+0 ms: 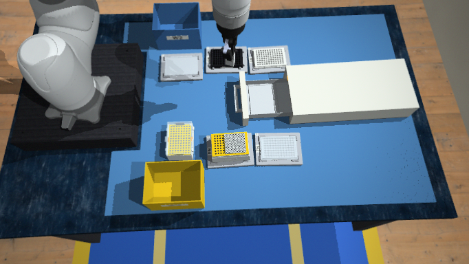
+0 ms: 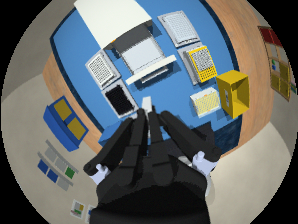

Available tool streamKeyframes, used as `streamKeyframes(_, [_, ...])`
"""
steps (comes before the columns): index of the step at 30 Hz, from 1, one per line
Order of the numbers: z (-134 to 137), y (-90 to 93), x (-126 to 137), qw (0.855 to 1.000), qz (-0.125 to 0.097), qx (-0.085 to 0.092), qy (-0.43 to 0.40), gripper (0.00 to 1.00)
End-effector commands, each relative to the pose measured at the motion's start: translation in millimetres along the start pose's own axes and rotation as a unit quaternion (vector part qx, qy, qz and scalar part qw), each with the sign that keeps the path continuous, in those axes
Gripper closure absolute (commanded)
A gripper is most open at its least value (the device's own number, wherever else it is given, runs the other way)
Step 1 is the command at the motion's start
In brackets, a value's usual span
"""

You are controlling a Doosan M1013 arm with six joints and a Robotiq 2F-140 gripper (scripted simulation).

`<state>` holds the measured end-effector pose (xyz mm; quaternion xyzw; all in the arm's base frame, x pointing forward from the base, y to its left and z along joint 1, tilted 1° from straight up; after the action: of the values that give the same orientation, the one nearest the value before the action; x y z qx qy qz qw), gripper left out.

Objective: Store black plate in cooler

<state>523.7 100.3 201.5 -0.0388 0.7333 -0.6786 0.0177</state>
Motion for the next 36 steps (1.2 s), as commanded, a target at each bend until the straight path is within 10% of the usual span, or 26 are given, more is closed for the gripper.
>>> streamKeyframes(1, [5.3, 1.5, 15.9, 0.999, 0.003, 0.012, -0.042, 1.0])
streamKeyframes(12, [18.6, 6.8, 54.2, 0.988, 0.004, 0.045, -0.151, 1.0])
streamKeyframes(27, [21.0, 7.7, 60.3, 0.988, 0.004, 0.045, -0.151, 1.0])
streamKeyframes(28, [21.2, 11.0, 58.0, 0.986, 0.004, 0.045, -0.162, 0.13])
streamKeyframes(36, [22.4, 33.8, 41.8, 0.986, 0.004, 0.045, -0.162, 0.13])
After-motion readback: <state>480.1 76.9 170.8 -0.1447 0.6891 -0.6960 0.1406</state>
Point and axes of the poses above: the point where the finger pads meet when closed, its own y axis out along the fingers, its own z axis across the jaws, x = y × z, the point moved 2 cm from there along -y, back along the fingers, and after that the axes turned 13 degrees about -y, right-handed, at the moved point
